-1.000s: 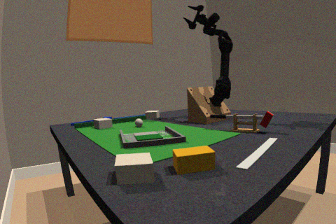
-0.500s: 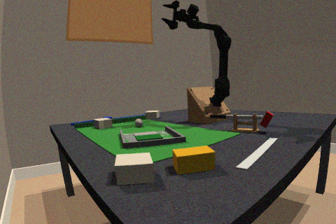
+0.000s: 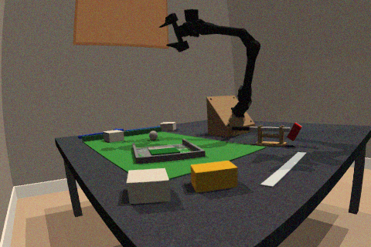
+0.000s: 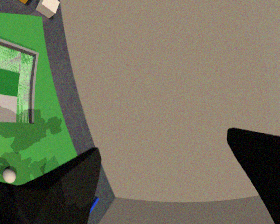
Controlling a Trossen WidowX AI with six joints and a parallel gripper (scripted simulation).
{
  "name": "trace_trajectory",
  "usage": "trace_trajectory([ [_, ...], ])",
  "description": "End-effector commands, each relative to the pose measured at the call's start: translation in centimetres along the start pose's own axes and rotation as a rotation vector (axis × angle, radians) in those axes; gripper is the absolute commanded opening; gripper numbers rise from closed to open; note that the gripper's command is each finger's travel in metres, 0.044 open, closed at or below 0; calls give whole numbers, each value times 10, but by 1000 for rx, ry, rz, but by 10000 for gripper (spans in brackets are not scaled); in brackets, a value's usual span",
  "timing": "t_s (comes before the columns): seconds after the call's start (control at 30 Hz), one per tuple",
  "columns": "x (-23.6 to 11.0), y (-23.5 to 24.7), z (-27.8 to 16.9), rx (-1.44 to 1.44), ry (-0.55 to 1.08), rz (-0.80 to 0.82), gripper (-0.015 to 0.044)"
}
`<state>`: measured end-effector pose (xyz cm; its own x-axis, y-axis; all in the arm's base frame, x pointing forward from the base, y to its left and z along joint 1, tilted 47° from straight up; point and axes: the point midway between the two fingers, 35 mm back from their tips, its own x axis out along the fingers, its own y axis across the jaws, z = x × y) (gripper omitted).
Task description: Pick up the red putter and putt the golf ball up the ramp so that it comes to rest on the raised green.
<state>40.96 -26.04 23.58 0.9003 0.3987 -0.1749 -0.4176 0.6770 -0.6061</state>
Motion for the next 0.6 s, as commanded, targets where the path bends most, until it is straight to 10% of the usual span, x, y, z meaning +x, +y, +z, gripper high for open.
trace_trajectory([
  [0.0, 39, 54, 32, 24, -28, 148, 440],
  [0.57, 57, 307, 175, -20, -195, 882, 440],
])
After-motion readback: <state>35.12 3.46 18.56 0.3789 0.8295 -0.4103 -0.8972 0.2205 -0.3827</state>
